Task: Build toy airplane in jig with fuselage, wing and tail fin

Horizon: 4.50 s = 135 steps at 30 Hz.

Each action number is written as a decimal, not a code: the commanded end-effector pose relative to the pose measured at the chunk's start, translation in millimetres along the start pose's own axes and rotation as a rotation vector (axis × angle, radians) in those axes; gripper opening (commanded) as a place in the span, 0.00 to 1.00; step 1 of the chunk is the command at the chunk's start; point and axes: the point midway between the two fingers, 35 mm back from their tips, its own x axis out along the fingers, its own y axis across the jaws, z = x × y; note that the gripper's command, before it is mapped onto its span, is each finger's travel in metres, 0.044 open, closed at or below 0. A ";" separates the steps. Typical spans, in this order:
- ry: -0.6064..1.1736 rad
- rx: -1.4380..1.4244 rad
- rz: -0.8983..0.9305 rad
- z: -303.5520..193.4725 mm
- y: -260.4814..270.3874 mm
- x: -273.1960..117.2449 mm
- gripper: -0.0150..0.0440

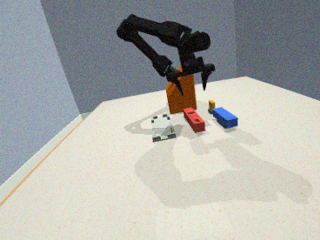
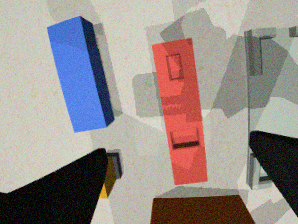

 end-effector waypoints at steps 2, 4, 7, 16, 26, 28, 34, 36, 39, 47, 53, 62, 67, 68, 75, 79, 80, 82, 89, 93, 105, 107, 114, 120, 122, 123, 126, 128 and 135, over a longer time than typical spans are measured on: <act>0.055 -0.053 -0.060 -12.3 -10.3 16.1 1.00; 0.055 -0.053 -0.060 -12.3 -10.3 16.1 1.00; 0.055 -0.053 -0.060 -12.3 -10.3 16.1 1.00; 0.055 -0.053 -0.062 -15.4 -14.1 69.2 1.00; 0.056 -0.053 -0.062 -16.3 -15.2 85.3 1.00; 0.056 -0.052 -0.062 -16.3 -15.3 88.3 1.00; 0.057 -0.051 -0.060 -16.7 -15.5 98.1 1.00; 0.057 -0.051 -0.060 -16.7 -15.7 101.3 1.00; 0.057 -0.051 -0.060 -16.9 -16.0 106.1 1.00; 0.056 -0.052 -0.061 -17.7 -17.1 118.6 1.00; 0.056 -0.053 -0.063 -18.7 -18.1 127.9 1.00; 0.056 -0.054 -0.065 -19.4 -18.8 133.0 0.82; 0.056 -0.054 -0.065 -19.4 -18.8 133.0 0.60; 0.056 -0.054 -0.065 -19.4 -18.8 133.0 0.56; 0.056 -0.054 -0.065 -19.4 -18.8 133.0 0.48; 0.055 -0.054 -0.063 -18.1 -17.9 129.2 0.30; 0.055 -0.054 -0.061 -17.3 -17.3 126.6 0.25; 0.054 -0.054 -0.059 -15.7 -16.2 121.3 0.25; 0.052 -0.055 -0.052 -11.2 -12.7 102.2 0.25; 0.052 -0.055 -0.049 -9.4 -11.1 90.8 0.25; 0.052 -0.055 -0.047 -7.0 -8.2 54.9 0.25; 0.052 -0.055 -0.047 -7.1 -8.0 48.8 0.25; 0.054 -0.054 -0.051 -8.4 -8.0 26.8 0.25; 0.055 -0.053 -0.057 -10.8 -9.0 7.5 0.25; 0.055 -0.053 -0.059 -11.4 -9.3 3.3 0.25; 0.055 -0.053 -0.059 -11.5 -9.4 2.8 0.25; 0.055 -0.053 -0.058 -11.1 -11.0 3.5 0.25; 0.055 -0.054 -0.053 -10.0 -15.5 5.7 0.25; 0.055 -0.055 -0.039 -6.8 -33.3 14.2 0.25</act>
